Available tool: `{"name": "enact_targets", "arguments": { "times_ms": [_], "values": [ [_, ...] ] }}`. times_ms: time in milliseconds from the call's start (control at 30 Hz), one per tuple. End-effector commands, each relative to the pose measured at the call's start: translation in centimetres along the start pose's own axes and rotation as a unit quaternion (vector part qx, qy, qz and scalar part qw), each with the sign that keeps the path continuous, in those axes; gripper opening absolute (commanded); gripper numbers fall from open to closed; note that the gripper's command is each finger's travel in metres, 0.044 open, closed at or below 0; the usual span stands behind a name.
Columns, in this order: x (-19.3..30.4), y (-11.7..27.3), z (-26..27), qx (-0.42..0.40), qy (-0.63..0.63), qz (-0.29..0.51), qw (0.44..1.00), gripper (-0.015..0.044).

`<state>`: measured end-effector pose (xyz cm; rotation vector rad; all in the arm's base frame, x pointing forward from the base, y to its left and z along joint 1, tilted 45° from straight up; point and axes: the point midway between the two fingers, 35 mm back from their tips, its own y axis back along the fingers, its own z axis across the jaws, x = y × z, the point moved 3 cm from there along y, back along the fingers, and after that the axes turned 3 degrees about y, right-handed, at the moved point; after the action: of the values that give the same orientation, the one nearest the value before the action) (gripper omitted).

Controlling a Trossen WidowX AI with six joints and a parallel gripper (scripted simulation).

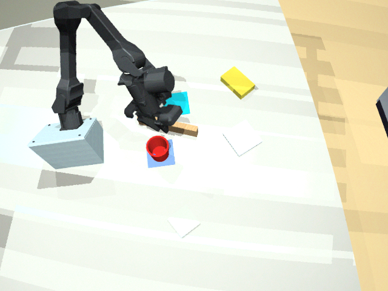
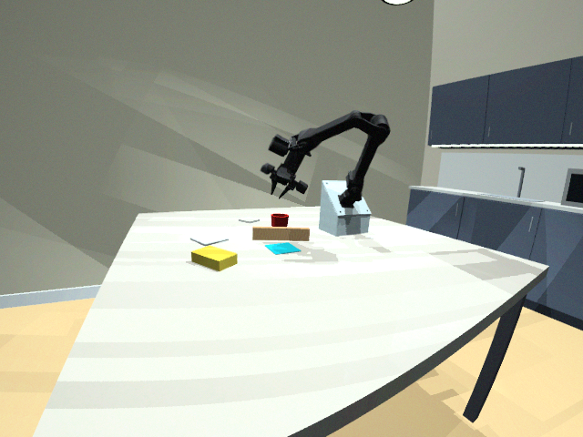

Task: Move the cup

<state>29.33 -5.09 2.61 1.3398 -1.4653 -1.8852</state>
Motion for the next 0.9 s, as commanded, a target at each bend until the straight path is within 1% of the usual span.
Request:
{"name": "enact_targets", "arguments": {
  "times_ms": [0,100,167,433,867],
  "values": [
    [1.9,-2.0,1.8,-0.103,0.027,-0.033,0.994,0.0148],
    [3.2,-3.3,3.6,-0.18,0.041,-0.082,0.979,0.0148],
    [3.6,-3.8,4.2,-0.207,0.045,-0.106,0.972,0.0148],
    [3.2,-3.9,4.3,-0.21,0.045,-0.11,0.971,0.0148],
    [2.8,-5.8,5.0,-0.209,0.045,-0.109,0.971,0.0148]
  ]
}}
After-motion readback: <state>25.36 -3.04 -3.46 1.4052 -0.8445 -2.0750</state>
